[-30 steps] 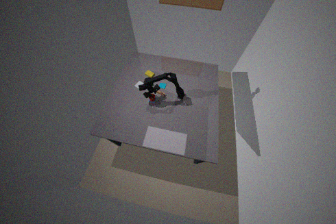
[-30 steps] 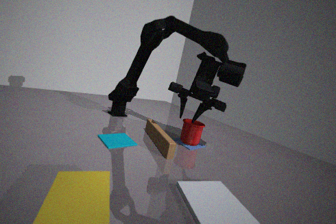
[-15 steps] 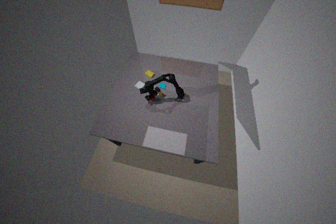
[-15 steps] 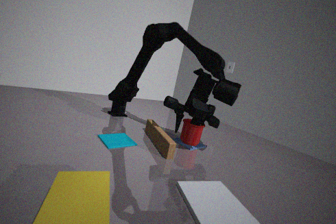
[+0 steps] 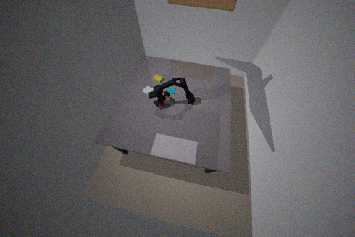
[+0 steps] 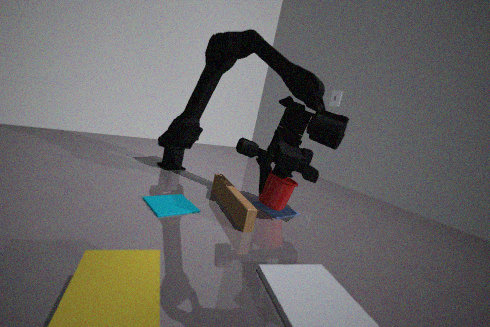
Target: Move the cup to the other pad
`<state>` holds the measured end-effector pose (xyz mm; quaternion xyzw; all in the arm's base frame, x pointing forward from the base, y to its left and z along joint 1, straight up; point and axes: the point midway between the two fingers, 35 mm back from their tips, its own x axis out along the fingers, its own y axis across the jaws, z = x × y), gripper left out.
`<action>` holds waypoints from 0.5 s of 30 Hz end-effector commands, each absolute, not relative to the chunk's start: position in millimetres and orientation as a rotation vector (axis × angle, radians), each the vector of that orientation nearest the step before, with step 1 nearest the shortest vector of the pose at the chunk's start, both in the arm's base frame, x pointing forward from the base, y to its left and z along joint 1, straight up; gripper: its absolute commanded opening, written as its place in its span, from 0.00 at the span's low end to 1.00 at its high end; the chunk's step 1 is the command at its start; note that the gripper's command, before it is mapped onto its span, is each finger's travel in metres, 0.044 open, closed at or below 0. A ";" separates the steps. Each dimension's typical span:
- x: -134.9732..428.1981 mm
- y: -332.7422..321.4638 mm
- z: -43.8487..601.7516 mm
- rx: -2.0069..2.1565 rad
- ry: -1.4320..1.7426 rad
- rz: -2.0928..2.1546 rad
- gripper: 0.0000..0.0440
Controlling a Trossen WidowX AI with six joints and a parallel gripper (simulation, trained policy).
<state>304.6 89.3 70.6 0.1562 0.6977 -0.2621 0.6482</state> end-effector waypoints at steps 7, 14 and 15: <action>297.0 81.1 95.1 0.403 1.572 -0.621 0.00; 294.2 71.7 123.9 0.475 1.532 -0.641 0.00; 294.1 70.1 127.7 0.485 1.525 -0.645 0.00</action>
